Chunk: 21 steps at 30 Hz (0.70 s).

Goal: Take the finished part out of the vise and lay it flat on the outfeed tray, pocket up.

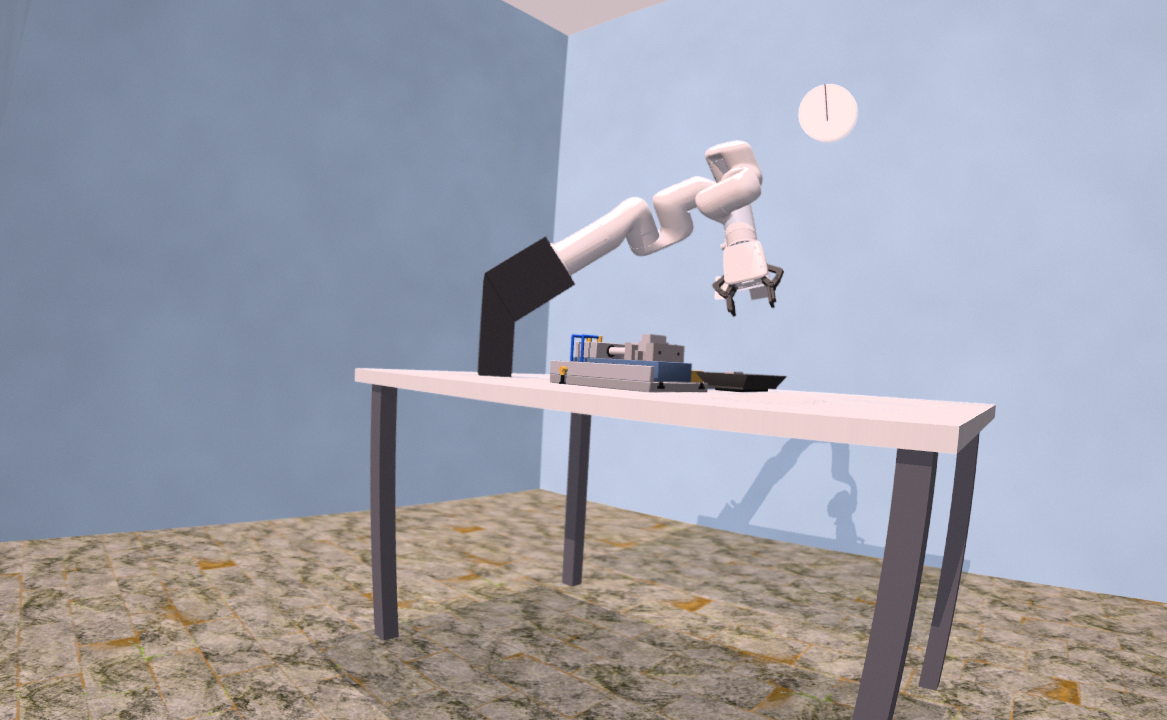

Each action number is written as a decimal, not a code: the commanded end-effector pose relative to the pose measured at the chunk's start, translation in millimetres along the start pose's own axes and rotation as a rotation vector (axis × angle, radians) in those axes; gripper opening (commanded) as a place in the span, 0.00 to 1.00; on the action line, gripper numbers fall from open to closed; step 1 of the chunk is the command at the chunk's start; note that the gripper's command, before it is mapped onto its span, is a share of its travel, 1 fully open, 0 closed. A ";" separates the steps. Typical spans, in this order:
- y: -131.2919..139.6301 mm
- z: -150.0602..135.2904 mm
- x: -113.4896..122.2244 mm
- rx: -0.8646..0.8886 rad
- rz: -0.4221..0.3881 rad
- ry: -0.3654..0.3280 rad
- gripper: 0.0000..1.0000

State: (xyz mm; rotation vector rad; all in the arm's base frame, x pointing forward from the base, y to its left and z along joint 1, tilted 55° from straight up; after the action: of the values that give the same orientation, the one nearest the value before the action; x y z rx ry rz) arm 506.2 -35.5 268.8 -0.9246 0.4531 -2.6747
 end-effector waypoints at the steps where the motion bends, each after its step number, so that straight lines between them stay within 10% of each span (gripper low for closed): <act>1: 19.3 -8.4 -4.1 -0.024 0.024 -0.028 1.00; 21: 116.8 -98.6 -7.6 -0.207 0.181 -0.214 1.00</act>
State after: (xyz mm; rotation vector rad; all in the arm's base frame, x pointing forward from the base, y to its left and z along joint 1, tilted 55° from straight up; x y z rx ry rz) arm 479.7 -99.8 173.6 -1.1019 0.6712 -2.4553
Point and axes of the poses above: the point where the finger pads meet when closed, its own x axis back along the fingers, its own z axis across the jaws, y = z × x, the point moved 6 cm from there along x, back along the fingers, and after that the axes turned 4 degrees about -x, right-handed, at the moved point
